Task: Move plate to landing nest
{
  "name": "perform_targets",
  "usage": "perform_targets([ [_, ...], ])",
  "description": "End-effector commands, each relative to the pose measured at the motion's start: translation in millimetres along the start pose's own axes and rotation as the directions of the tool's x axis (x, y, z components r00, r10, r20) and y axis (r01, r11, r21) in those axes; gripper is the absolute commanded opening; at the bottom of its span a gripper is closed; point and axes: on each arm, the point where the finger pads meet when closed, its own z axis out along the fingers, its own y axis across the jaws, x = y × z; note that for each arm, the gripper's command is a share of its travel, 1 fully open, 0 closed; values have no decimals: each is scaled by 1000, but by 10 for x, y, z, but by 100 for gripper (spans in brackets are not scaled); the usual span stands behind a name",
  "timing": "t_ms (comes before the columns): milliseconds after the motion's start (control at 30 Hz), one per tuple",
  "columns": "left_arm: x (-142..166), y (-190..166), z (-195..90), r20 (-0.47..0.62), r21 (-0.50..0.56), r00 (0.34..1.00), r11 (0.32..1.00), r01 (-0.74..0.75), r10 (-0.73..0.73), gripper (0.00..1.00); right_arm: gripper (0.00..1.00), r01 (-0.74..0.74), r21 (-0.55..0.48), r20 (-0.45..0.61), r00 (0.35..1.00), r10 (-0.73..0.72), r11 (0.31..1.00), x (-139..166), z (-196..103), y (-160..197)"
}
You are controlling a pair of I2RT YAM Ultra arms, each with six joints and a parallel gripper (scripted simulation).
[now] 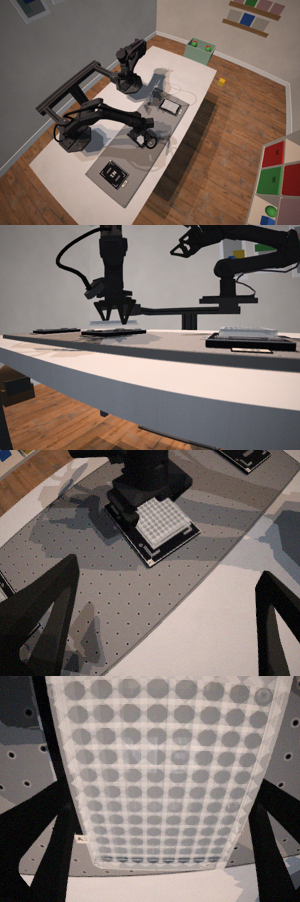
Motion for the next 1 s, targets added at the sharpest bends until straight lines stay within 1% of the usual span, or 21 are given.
perform_targets([
  [0, -115, 37, -79, 33, -3, 999, 1000, 20, -20, 100, 82, -1, -33, 40, 999, 2, 999, -30, -222, 66],
  [300, -115, 37, -79, 33, -3, 999, 1000, 20, -20, 100, 82, 1, -33, 40, 999, 0, 999, -26, -230, 63],
  [400, -115, 37, -79, 33, -3, 999, 1000, 20, -20, 100, 82, 0, -29, 26, 1000, 0, 1000, -49, -152, 50],
  [433, -115, 37, -79, 33, -3, 999, 1000, 20, -20, 100, 82, 0, -40, 36, 999, 1, 999, -73, -153, 78],
  [800, -115, 37, -79, 33, -3, 999, 1000, 20, -20, 100, 82, 11, -27, 26, 1000, -10, 1000, -23, 56, 39],
  [833, -115, 37, -79, 33, -3, 999, 1000, 20, -20, 100, 82, 10, -33, 32, 999, -9, 999, -54, 59, 69],
  [967, -115, 37, -79, 33, -3, 999, 1000, 20, -20, 100, 82, 5, -15, 23, 1000, -4, 1000, -49, 193, 3],
])
